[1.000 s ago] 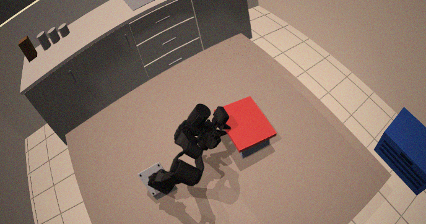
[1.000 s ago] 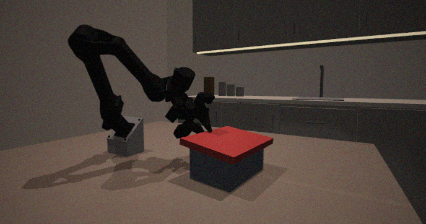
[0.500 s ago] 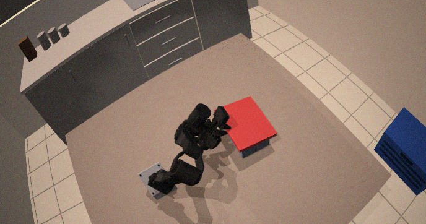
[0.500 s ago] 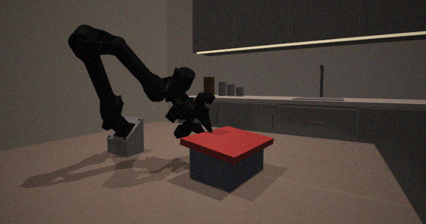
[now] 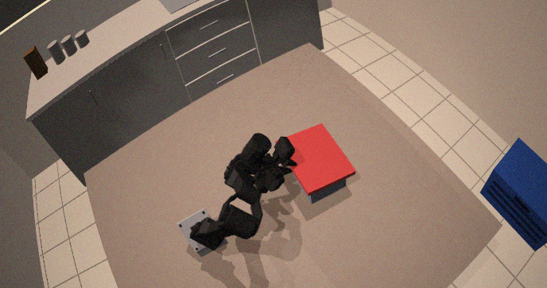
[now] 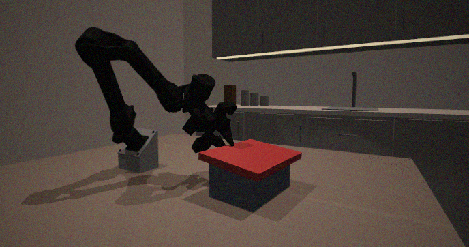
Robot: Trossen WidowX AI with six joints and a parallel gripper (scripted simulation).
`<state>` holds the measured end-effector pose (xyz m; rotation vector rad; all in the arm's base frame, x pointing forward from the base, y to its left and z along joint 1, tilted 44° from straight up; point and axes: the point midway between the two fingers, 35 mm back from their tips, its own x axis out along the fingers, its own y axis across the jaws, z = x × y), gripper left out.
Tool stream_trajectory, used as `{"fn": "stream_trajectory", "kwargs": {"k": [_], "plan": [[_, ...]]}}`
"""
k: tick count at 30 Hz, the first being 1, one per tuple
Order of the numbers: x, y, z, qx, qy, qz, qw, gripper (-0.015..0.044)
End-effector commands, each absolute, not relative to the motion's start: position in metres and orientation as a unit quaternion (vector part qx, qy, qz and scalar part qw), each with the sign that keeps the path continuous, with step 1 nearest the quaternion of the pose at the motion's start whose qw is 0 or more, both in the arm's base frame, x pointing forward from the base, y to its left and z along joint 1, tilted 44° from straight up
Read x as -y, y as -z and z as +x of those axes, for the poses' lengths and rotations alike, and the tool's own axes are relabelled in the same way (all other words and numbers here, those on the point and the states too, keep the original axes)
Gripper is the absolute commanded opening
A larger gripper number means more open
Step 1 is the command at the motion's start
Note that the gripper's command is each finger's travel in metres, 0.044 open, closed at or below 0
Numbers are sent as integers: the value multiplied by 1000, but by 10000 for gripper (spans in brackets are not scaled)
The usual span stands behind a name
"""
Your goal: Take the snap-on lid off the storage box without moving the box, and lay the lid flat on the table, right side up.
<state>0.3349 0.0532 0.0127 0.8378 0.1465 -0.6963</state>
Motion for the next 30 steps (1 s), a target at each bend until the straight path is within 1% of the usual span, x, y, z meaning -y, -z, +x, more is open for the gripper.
{"fn": "stream_trajectory", "kwargs": {"k": [1, 30], "plan": [[-54, -13, 336, -70, 330, 398, 853, 0], [-55, -15, 337, -72, 329, 398, 854, 0]]}}
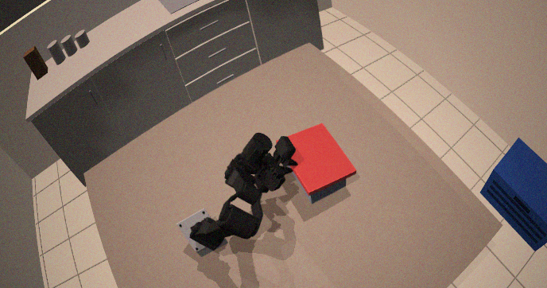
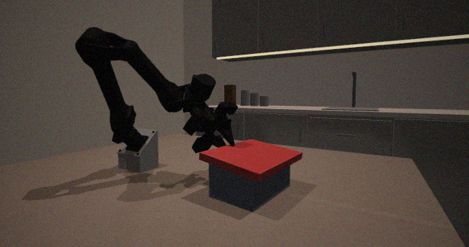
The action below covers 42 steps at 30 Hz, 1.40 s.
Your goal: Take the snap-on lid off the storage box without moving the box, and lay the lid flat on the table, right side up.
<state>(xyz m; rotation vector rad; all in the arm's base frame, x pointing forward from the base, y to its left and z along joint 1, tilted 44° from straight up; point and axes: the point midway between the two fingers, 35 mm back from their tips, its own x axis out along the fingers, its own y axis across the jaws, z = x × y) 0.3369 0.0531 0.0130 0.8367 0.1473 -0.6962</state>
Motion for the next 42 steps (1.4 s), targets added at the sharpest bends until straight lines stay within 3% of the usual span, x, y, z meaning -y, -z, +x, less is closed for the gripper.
{"fn": "stream_trajectory", "kwargs": {"k": [1, 42], "plan": [[-56, -16, 337, -72, 329, 398, 854, 0], [-92, -57, 350, -72, 329, 399, 853, 0]]}}
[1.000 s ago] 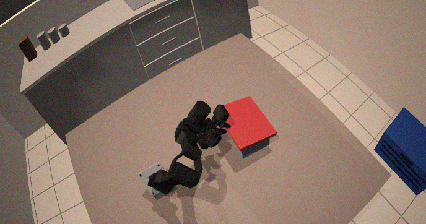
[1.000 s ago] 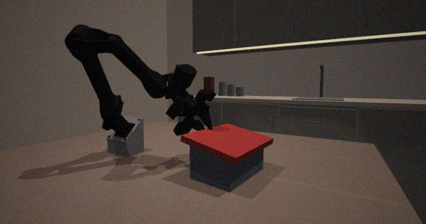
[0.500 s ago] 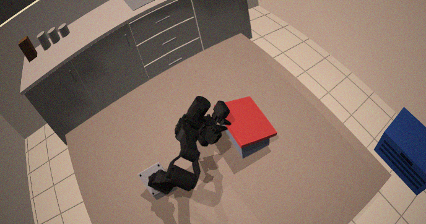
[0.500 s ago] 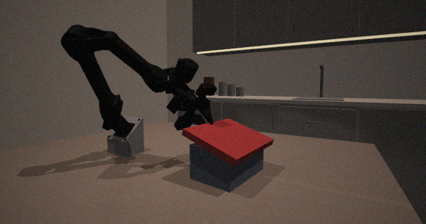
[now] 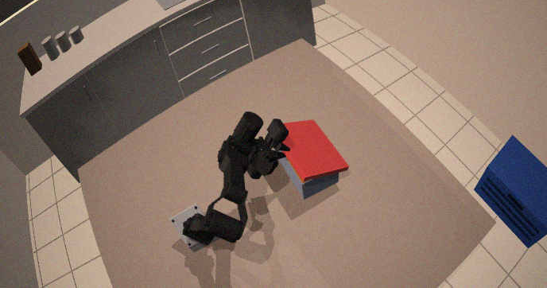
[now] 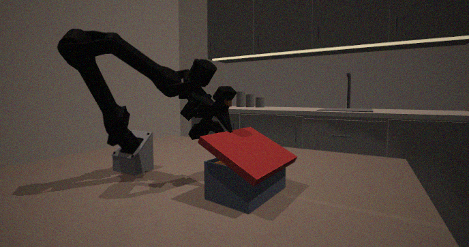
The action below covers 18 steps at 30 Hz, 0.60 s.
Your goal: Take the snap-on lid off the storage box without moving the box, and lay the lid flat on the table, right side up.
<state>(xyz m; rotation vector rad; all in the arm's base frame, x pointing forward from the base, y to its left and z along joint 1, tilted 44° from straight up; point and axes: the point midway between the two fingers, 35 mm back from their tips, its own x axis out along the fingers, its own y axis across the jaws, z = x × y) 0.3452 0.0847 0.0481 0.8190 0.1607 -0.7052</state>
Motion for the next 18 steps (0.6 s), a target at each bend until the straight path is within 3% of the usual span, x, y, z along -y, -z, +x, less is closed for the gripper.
{"fn": "stream_trajectory", "kwargs": {"k": [1, 18], "plan": [[-92, -58, 351, -72, 329, 399, 853, 0], [-106, -77, 366, -72, 328, 399, 853, 0]]}}
